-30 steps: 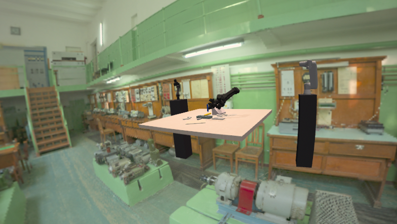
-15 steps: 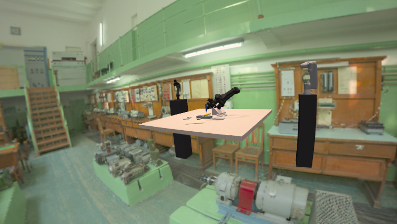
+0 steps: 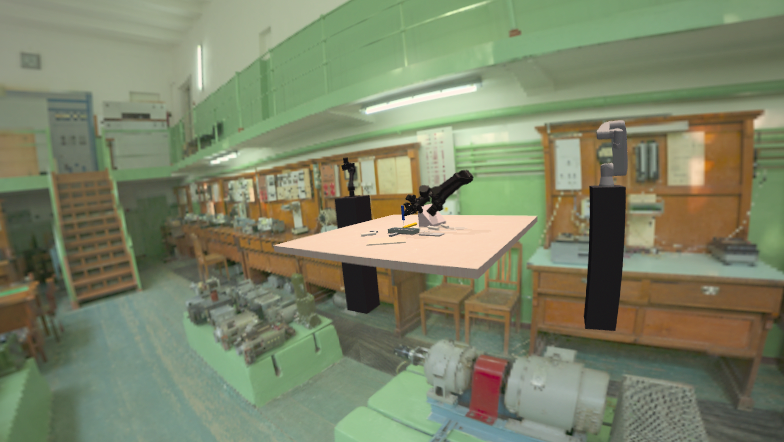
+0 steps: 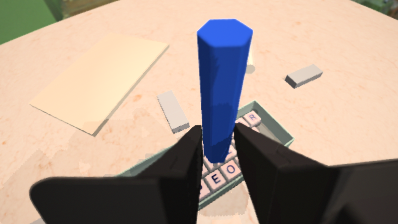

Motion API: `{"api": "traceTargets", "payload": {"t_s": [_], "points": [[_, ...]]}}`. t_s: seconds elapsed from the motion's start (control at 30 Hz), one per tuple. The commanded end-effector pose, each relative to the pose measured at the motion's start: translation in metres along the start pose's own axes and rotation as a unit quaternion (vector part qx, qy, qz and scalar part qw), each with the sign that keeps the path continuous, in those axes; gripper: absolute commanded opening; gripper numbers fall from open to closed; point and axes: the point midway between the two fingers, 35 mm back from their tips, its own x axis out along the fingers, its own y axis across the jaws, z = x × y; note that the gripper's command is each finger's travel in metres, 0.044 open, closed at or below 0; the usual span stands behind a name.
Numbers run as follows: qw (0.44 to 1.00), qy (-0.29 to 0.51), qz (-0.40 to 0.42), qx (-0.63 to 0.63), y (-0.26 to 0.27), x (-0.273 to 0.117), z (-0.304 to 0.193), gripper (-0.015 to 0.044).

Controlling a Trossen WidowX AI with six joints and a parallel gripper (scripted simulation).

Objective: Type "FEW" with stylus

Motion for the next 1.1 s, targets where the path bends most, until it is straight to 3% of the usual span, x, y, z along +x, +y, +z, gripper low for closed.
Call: {"api": "traceTargets", "payload": {"t_s": [0.0, 0.17, 0.27, 1.07], "points": [[1.000, 0.003, -0.003, 0.002, -0.003, 0.004, -0.009, 0.0000], [1.000, 0.003, -0.003, 0.002, -0.002, 0.008, -0.015, 0.0000], [1.000, 0.003, -0.003, 0.002, -0.003, 0.008, -0.017, 0.0079], [1.000, 0.003, -0.003, 0.002, -0.003, 0.013, -0.027, 0.0081]]}}
